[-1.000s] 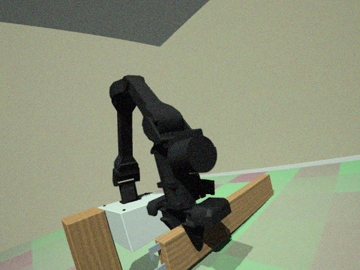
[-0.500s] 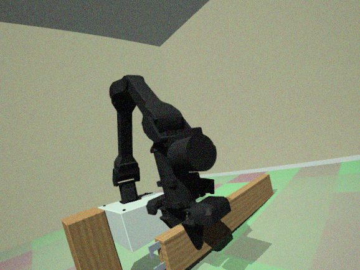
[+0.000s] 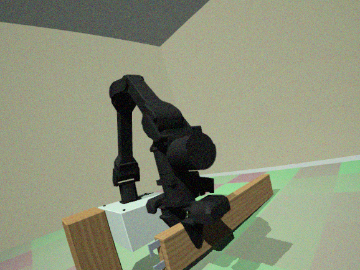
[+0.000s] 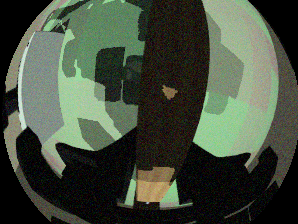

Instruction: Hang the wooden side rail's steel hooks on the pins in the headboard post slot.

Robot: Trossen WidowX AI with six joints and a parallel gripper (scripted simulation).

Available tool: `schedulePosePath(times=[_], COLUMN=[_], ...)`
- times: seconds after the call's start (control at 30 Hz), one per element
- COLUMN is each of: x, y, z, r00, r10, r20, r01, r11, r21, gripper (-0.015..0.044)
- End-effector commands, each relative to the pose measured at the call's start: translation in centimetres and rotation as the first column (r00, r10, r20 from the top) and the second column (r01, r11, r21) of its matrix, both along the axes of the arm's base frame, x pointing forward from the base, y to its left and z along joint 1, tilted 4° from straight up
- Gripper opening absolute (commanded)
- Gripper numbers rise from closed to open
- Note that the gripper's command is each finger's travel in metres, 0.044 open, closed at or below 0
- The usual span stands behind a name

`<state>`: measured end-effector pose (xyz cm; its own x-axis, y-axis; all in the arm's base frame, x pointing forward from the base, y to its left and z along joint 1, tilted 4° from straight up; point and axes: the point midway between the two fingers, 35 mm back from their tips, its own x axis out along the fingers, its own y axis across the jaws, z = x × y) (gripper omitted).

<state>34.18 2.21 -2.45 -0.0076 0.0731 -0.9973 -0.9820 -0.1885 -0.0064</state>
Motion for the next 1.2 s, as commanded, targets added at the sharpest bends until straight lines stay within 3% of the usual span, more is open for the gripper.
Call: schedulePosePath(times=[0.0, 1.17], x=[0.35, 0.51], y=[0.01, -0.12], z=[0.57, 0.80], r00=[1.000, 1.000], r10=[0.006, 0.006], r20=[0.015, 0.015], r01=[-0.006, -0.006], r11=[1.000, 1.000], r21=[0.002, 0.002], gripper=[0.0000, 0.0000])
